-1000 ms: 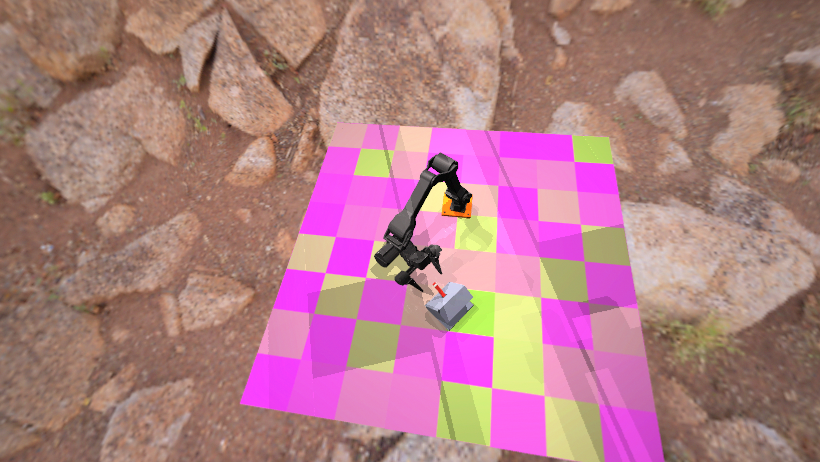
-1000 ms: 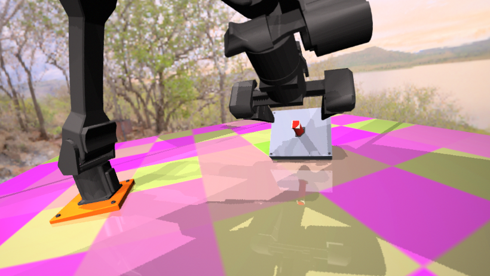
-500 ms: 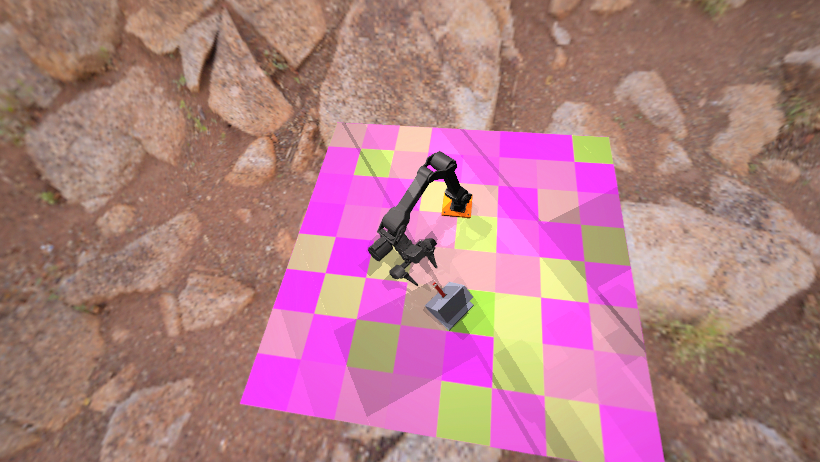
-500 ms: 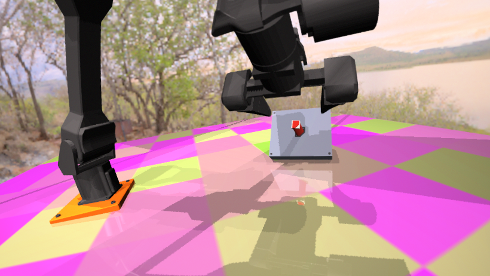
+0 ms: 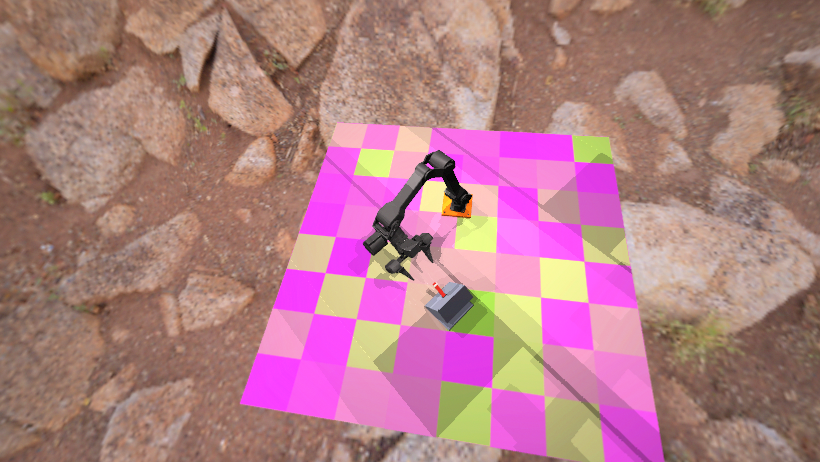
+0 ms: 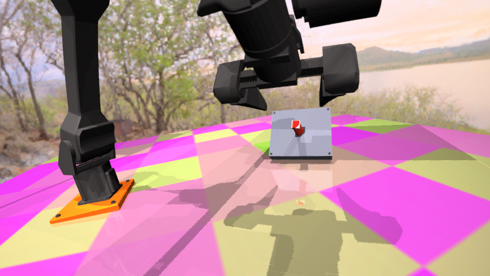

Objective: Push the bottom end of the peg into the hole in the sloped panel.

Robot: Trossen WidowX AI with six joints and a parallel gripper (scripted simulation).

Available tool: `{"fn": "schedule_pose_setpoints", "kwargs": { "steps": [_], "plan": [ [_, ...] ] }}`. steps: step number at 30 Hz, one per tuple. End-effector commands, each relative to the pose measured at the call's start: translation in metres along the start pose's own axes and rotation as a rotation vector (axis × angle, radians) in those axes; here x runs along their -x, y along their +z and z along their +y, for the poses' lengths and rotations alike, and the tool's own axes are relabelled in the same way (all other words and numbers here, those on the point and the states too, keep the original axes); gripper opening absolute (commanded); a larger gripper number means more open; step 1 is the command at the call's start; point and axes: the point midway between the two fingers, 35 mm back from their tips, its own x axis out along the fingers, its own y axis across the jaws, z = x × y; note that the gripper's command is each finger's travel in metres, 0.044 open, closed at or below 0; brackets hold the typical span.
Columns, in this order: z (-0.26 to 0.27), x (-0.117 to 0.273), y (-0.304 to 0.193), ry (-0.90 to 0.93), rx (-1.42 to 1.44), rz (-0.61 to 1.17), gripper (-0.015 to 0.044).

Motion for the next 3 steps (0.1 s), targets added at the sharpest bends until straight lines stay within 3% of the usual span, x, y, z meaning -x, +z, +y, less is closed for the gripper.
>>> {"fn": "schedule_pose_setpoints", "kwargs": {
  "steps": [1,3],
  "plan": [
    [-0.0004,0.0066,0.0003,-0.002,0.006,-0.004,0.044],
    [-0.0004,0.0069,0.0003,-0.002,0.006,-0.004,0.044]
  ]
}}
